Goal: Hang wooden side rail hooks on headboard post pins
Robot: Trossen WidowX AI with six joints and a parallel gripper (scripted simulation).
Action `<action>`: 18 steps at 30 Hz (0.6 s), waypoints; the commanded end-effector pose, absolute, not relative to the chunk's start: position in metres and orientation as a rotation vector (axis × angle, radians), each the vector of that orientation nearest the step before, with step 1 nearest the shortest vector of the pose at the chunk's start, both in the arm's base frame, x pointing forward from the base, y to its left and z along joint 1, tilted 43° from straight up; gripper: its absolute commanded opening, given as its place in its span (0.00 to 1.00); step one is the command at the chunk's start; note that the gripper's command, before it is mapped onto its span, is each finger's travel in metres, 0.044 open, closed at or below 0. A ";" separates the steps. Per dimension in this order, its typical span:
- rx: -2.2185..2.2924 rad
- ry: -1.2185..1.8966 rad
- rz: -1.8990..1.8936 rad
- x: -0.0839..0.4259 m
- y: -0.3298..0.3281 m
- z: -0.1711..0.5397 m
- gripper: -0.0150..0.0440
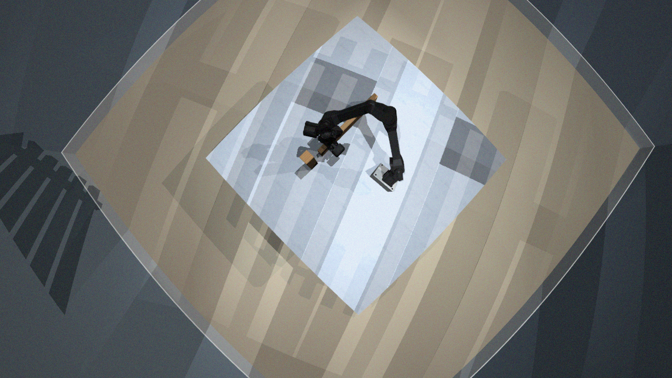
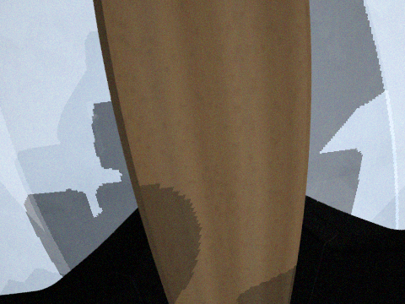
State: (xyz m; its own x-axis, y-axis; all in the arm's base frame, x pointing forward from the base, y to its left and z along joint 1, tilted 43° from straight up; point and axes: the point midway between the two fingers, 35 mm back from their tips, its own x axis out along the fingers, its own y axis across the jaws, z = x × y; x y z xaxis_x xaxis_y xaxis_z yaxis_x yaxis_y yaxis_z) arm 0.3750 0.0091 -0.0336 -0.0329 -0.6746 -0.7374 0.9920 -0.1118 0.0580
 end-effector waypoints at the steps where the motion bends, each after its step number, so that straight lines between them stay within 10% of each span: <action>1: 0.746 0.567 -1.547 0.376 0.013 -0.031 0.25; 18: 0.746 0.567 -1.547 0.376 0.015 -0.029 0.25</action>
State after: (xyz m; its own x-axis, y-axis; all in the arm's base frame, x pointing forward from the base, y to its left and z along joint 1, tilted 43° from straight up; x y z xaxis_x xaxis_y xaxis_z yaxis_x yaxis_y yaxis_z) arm 0.3749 0.0107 -0.0320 -0.0347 -0.6753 -0.7367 0.9919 -0.1135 0.0574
